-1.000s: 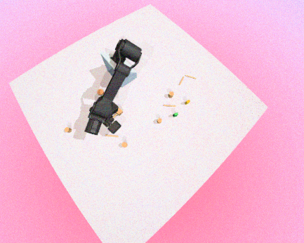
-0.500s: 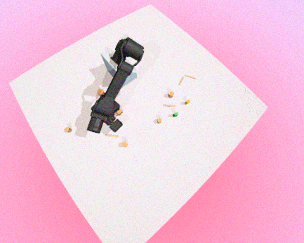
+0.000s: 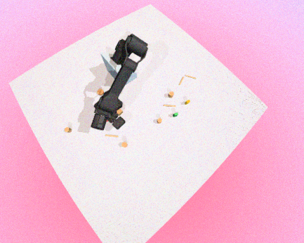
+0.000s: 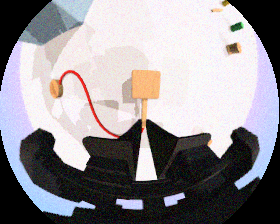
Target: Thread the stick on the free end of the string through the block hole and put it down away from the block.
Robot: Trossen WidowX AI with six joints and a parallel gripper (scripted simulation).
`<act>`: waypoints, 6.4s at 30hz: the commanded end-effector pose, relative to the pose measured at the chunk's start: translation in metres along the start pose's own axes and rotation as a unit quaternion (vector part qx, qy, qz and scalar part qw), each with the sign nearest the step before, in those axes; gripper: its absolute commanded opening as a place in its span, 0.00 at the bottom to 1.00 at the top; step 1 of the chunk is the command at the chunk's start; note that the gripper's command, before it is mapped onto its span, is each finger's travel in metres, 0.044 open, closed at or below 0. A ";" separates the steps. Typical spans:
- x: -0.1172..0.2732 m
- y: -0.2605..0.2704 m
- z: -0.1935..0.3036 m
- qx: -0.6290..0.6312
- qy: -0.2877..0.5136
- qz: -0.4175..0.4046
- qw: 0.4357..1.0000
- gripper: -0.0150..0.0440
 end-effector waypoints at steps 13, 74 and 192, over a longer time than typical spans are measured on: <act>0.000 0.005 -0.022 -0.002 -0.001 0.001 1.000 0.25; 0.074 0.014 -0.063 -0.882 -0.002 -0.002 0.471 0.46; -0.006 0.018 -0.080 -1.000 0.000 -0.001 -0.004 0.25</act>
Point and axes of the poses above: the point midway between the two fingers, 35 mm back from their tips, its own x axis back along the fingers, its own y axis across the jaws, z = x × y, the point moved 5 cm from there along x, back along the fingers, and after that the axes turned 13 degrees about -x, right-handed, at the moved point
